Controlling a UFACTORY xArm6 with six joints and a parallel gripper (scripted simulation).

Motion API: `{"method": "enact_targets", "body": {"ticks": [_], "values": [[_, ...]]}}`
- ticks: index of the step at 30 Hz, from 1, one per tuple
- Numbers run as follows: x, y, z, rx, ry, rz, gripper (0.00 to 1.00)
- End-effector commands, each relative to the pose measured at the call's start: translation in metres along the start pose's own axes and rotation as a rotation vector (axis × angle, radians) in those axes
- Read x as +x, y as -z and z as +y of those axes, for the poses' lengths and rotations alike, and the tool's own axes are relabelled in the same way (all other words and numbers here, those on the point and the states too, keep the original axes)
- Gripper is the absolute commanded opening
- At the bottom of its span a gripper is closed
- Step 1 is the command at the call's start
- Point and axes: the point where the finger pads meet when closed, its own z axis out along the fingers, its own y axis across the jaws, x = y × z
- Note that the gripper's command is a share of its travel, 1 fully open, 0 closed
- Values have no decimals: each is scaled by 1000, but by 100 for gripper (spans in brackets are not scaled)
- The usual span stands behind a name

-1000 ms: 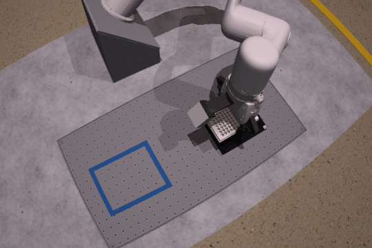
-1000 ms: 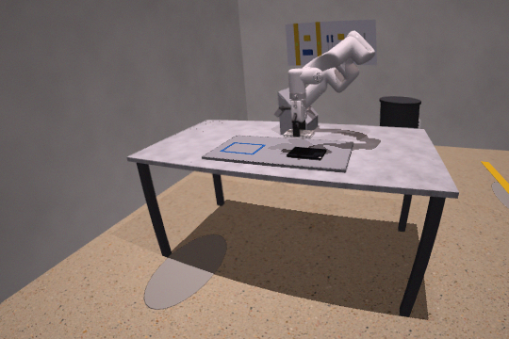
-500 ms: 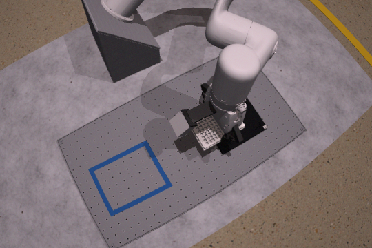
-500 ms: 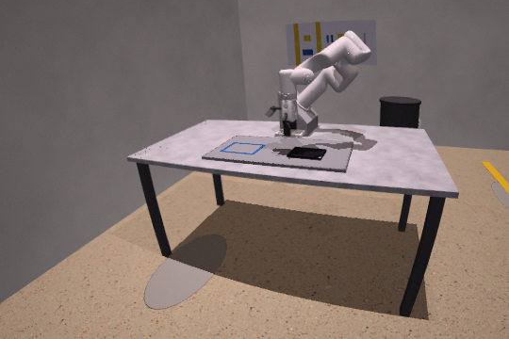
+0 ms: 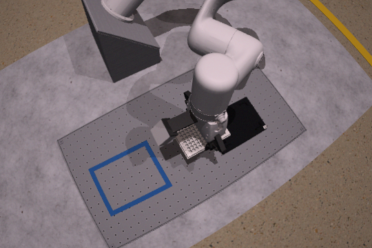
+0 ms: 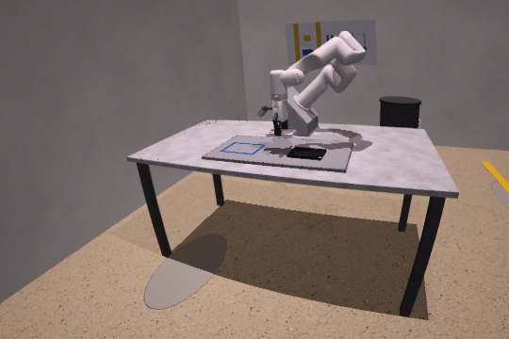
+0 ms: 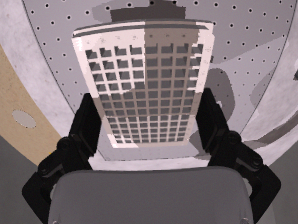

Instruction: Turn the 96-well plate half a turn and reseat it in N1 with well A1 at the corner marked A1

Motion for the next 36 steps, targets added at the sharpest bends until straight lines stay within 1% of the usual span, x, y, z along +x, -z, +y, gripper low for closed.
{"method": "enact_targets", "body": {"ticks": [1, 14, 16, 31, 33, 36], "values": [[10, 1, -2, 3, 3, 1, 0], [54, 0, -1, 3, 3, 1, 0], [54, 0, -1, 3, 3, 1, 0], [104, -2, 1, 3, 3, 1, 0], [104, -2, 1, 3, 3, 1, 0], [114, -2, 1, 3, 3, 1, 0]]}}
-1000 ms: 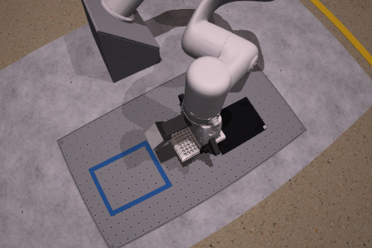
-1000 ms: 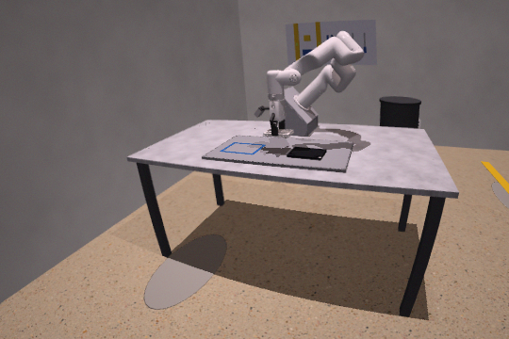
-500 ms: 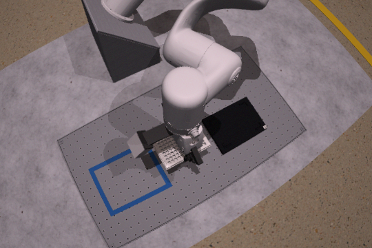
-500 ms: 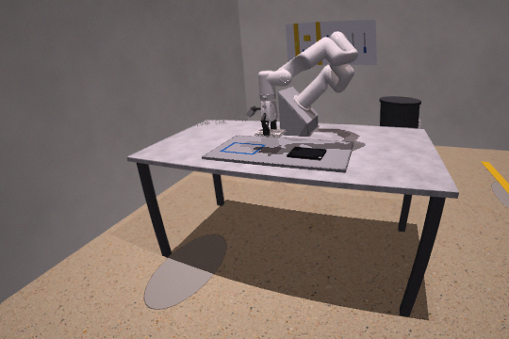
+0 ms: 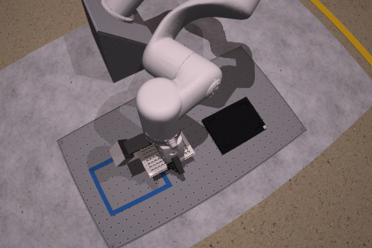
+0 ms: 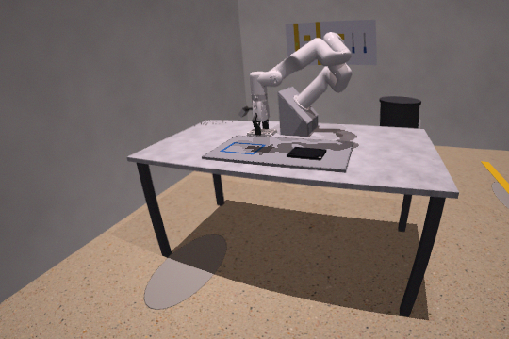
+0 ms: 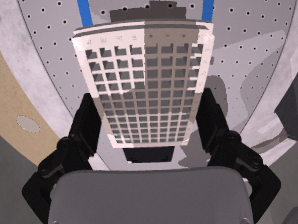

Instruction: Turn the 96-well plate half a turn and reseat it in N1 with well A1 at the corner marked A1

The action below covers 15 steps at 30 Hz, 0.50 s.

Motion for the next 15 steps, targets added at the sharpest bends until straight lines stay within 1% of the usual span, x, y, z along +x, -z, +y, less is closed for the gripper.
{"method": "enact_targets", "body": {"ticks": [1, 12, 15], "values": [[13, 1, -1, 3, 1, 1, 0], [50, 0, 0, 3, 1, 2, 0], [53, 0, 0, 3, 1, 2, 0]]}}
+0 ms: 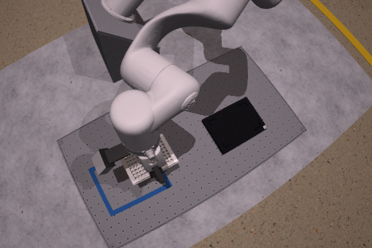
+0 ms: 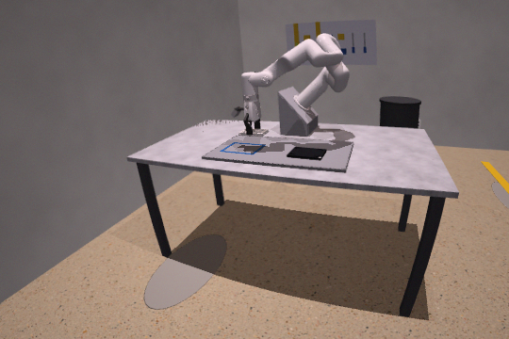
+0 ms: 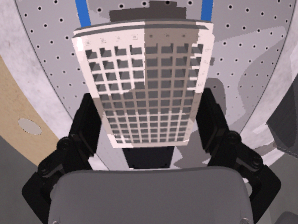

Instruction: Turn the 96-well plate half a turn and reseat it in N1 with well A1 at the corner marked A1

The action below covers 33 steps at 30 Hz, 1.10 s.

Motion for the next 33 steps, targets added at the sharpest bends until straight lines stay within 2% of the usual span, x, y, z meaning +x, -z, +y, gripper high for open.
{"method": "enact_targets", "body": {"ticks": [1, 21, 33], "values": [[11, 1, -2, 3, 2, 1, 0], [71, -1, 0, 3, 2, 2, 0], [71, -1, 0, 3, 2, 2, 0]]}}
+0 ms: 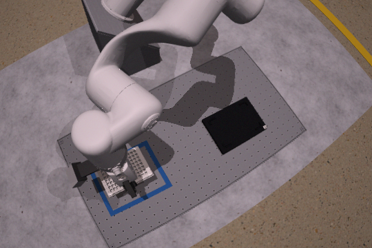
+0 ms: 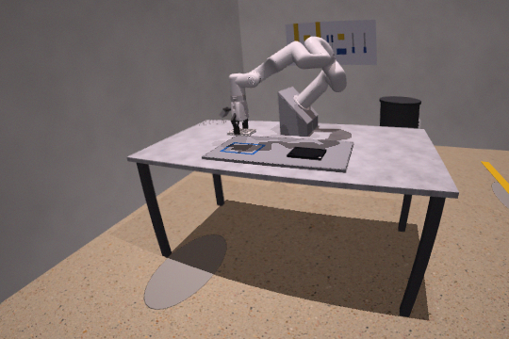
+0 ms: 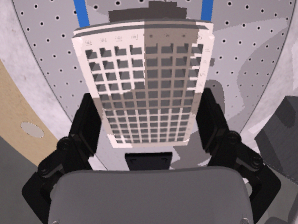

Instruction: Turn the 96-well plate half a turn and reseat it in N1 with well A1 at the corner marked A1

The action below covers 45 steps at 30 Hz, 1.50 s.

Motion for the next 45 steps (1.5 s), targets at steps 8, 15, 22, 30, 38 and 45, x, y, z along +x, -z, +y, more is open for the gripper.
{"method": "enact_targets", "body": {"ticks": [8, 15, 22, 30, 38, 45], "values": [[1, 2, -1, 3, 1, 2, 0], [1, 2, -1, 3, 1, 2, 0], [1, 2, -1, 3, 1, 2, 0], [1, -3, -1, 3, 1, 2, 0], [1, -13, -1, 3, 1, 2, 0], [1, -25, -1, 3, 1, 2, 0]]}}
